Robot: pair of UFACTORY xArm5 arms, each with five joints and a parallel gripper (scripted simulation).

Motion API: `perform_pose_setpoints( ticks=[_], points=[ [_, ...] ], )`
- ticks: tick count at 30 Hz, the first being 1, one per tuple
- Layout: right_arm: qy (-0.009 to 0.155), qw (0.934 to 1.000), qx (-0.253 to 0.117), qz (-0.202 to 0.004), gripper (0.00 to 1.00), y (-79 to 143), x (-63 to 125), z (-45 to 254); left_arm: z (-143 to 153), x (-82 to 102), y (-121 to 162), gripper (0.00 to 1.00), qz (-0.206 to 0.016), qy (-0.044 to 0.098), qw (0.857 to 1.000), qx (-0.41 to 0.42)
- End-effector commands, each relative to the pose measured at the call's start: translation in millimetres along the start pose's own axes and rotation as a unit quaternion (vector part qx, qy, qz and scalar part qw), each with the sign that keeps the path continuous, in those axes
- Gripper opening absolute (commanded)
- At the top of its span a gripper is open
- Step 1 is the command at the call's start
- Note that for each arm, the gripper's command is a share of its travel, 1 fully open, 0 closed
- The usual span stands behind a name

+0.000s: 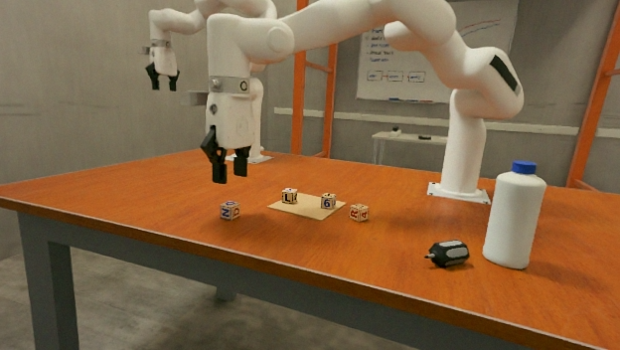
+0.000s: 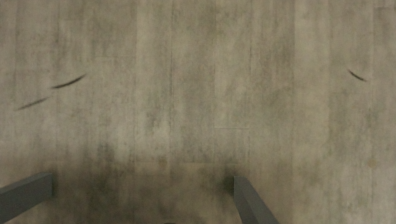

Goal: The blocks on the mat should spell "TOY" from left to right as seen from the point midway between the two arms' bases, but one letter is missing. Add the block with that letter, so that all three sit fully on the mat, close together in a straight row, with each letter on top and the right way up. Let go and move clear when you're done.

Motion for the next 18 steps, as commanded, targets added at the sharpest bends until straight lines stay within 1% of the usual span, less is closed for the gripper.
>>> perform_pose_setpoints(
  ticks=[1, 18],
  points=[
    [0.000, 1.0000, 0.000, 0.002, 1.00, -1, 1.8, 0, -1, -2.3, 0, 0.69, 0.001, -0.002, 1.000, 0.000],
    [0.000, 1.0000, 0.000, 0.002, 1.00, -1, 1.8, 0, -1, -25.6, 0, 0.69, 0.001, -0.002, 1.000, 0.000]
  ],
)
Point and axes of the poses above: on each arm, the point where the finger pads meet when closed, its own x axis back along the fingers, its own z axis across the jaws, y = z × x, the point moved 10 cm from there along x, back along the fingers, and after that the axes turned 5 degrees about -x, right-handed, at the moved point
